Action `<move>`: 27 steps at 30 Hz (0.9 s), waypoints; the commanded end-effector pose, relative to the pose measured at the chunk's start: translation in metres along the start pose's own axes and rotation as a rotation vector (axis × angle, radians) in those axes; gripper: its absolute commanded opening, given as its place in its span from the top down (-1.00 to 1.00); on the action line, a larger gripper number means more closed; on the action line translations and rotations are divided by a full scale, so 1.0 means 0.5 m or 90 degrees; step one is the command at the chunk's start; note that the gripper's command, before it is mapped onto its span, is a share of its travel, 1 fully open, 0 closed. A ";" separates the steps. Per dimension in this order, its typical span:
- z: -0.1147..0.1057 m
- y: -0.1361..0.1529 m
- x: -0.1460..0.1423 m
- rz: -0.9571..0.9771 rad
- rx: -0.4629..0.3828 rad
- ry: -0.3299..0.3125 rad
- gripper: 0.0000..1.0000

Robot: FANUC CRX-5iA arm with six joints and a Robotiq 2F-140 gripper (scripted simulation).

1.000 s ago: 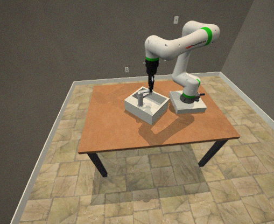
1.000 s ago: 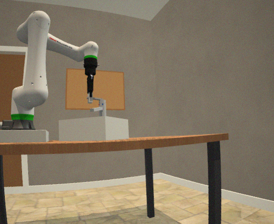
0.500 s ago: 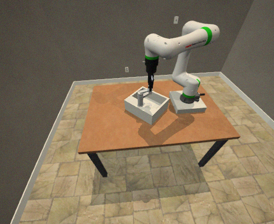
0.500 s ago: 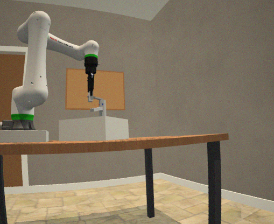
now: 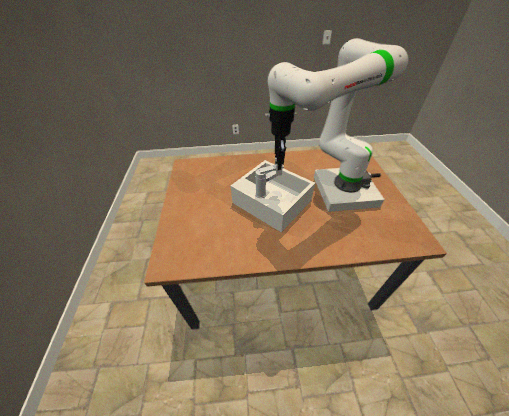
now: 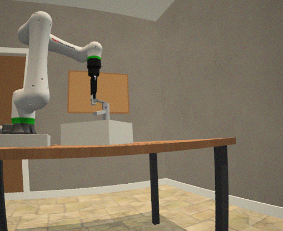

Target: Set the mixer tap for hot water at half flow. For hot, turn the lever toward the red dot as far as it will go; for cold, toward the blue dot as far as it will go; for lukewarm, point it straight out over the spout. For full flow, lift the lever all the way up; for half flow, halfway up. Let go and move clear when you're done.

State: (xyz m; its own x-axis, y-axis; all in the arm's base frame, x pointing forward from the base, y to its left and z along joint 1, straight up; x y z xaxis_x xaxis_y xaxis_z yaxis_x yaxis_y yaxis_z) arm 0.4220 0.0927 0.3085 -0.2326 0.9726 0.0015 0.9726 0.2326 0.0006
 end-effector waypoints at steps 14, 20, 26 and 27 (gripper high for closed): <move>-0.001 0.000 0.000 0.000 -0.001 0.000 1.00; -0.001 0.000 0.000 0.000 -0.001 0.000 0.21; -0.001 0.000 0.000 0.000 -0.001 0.000 0.21; -0.001 0.000 0.000 0.000 -0.001 0.000 0.21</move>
Point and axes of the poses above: the point where the finger pads meet when closed, its own z axis out along the fingers, its own x axis across the jaws, y = z × x, the point moved 8 cm from there along -z, back along the fingers, and after that the axes turned 15 degrees about -z, right-handed, at the moved point
